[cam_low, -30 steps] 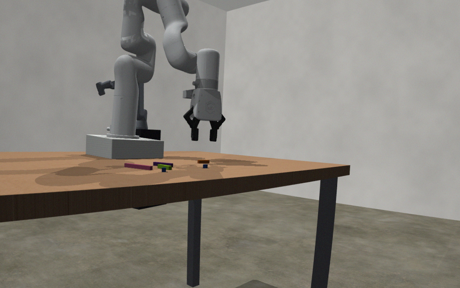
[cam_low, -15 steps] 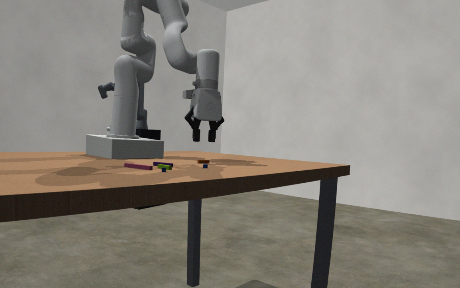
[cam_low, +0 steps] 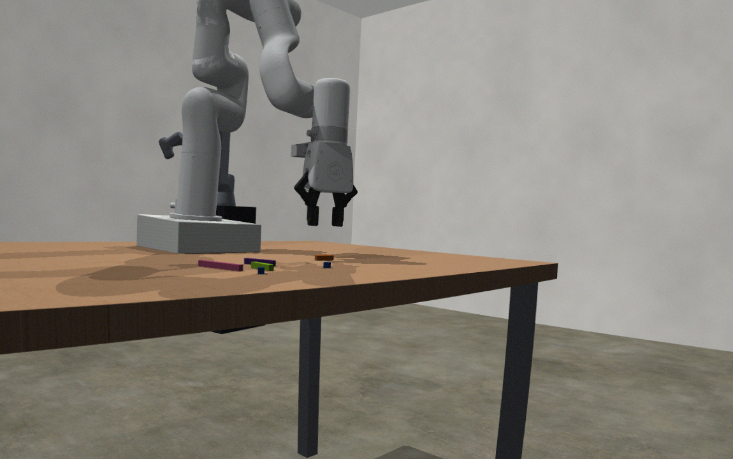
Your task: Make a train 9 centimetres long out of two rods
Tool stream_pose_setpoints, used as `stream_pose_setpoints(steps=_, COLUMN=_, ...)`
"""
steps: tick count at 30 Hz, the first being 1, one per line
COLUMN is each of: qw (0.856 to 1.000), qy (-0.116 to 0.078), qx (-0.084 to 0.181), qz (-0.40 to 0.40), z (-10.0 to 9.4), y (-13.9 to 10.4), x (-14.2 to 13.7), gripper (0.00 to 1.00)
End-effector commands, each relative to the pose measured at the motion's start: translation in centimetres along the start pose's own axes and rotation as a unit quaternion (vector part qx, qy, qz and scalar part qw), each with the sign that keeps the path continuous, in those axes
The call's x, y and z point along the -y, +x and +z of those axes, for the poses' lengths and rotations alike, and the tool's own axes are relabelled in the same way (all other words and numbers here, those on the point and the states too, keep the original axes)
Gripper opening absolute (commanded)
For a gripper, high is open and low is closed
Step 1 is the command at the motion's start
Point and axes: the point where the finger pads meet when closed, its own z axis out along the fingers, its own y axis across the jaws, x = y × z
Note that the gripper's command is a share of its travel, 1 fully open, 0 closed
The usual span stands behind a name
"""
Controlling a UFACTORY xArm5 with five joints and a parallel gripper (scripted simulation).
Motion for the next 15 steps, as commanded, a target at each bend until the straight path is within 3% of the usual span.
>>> stream_pose_setpoints(steps=1, qw=1.0, qy=-0.001, qx=0.001, qz=0.0, z=-0.08, y=-0.11, x=-0.06, gripper=0.59)
stream_pose_setpoints(steps=15, qw=1.0, qy=-0.001, qx=0.001, qz=0.0, z=0.3, y=-0.09, x=-0.07, gripper=0.59)
